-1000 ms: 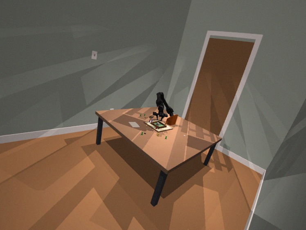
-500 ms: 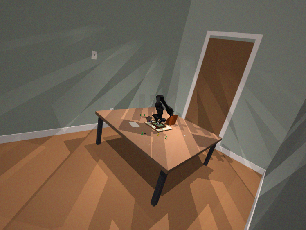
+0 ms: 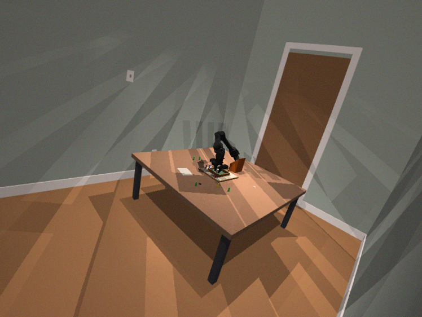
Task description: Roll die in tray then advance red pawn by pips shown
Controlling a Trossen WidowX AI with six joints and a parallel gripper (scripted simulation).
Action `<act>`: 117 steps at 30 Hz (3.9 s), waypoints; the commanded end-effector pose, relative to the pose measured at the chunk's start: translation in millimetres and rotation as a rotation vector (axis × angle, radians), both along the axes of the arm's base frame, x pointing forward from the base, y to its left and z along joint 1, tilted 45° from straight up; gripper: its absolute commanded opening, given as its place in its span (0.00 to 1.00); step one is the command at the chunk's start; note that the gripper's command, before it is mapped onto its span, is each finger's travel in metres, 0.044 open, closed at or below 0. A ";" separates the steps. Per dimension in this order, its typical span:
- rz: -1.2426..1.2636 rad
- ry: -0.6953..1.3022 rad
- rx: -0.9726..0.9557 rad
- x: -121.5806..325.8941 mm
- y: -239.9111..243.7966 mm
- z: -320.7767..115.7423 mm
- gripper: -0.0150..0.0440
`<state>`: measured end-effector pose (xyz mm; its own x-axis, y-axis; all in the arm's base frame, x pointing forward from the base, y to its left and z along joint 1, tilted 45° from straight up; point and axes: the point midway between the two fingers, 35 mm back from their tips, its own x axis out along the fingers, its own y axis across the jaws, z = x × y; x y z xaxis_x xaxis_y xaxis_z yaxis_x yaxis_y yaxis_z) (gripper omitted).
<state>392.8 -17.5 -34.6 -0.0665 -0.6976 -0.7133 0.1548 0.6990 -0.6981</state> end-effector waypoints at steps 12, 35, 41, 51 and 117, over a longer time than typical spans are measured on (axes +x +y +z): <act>0.006 0.004 -0.006 -1.7 -16.4 -16.5 0.59; 0.006 0.004 -0.008 -3.8 -30.6 -30.0 0.29; 0.006 0.004 -0.008 -3.8 -30.6 -30.0 0.25; 0.009 -0.006 -0.001 6.0 3.0 -1.4 0.25; 0.006 0.005 -0.004 -39.1 12.6 -59.7 0.25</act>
